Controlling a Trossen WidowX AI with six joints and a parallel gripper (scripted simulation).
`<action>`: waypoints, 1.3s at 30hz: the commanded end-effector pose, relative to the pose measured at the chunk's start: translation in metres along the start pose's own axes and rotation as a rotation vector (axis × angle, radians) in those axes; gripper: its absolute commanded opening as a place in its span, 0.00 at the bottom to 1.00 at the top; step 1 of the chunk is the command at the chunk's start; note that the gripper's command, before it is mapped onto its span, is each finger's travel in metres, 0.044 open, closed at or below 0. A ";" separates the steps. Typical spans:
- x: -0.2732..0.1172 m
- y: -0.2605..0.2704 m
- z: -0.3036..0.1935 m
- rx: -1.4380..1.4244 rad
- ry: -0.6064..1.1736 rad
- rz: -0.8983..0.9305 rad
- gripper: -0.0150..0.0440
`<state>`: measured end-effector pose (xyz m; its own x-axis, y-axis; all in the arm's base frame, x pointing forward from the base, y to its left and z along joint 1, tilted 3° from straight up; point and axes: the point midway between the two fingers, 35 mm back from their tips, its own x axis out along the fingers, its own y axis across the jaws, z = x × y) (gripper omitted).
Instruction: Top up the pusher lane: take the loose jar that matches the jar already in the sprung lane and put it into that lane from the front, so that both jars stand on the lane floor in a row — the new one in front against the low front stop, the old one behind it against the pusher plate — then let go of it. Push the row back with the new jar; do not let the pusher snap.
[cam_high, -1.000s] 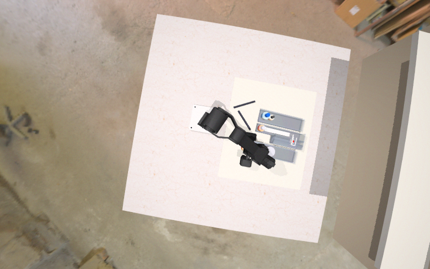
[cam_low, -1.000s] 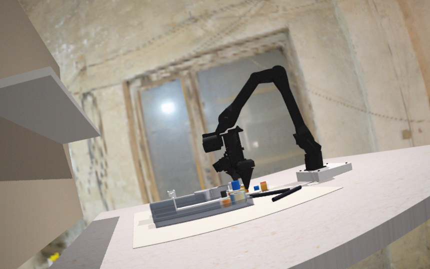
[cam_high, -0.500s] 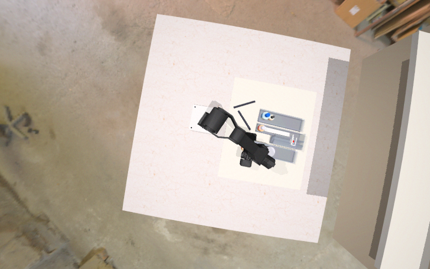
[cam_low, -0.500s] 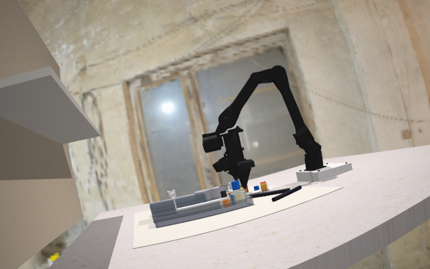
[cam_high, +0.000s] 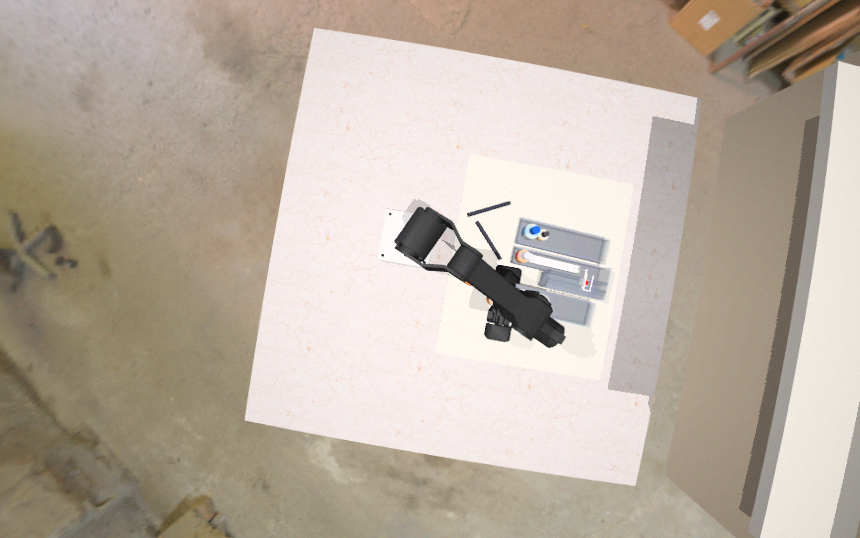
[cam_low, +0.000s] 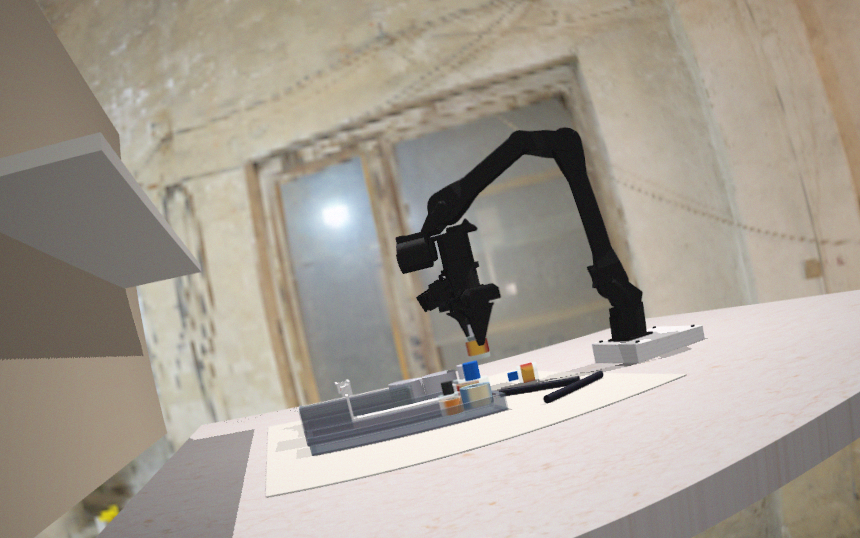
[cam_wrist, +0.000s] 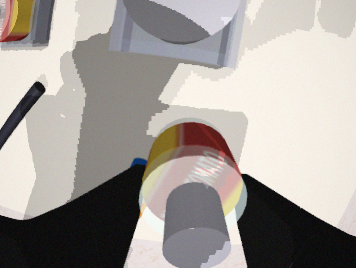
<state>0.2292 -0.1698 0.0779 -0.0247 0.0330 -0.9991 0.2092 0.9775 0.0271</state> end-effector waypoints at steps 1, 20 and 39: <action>-0.024 0.000 -0.002 -0.004 -0.009 -0.001 0.25; -0.025 0.053 0.019 0.018 -0.012 0.002 0.25; 0.007 0.141 0.032 0.051 -0.012 0.011 0.25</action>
<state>0.2876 -0.0492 0.0776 -0.0131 0.0362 -0.9993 0.2499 0.9678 0.0318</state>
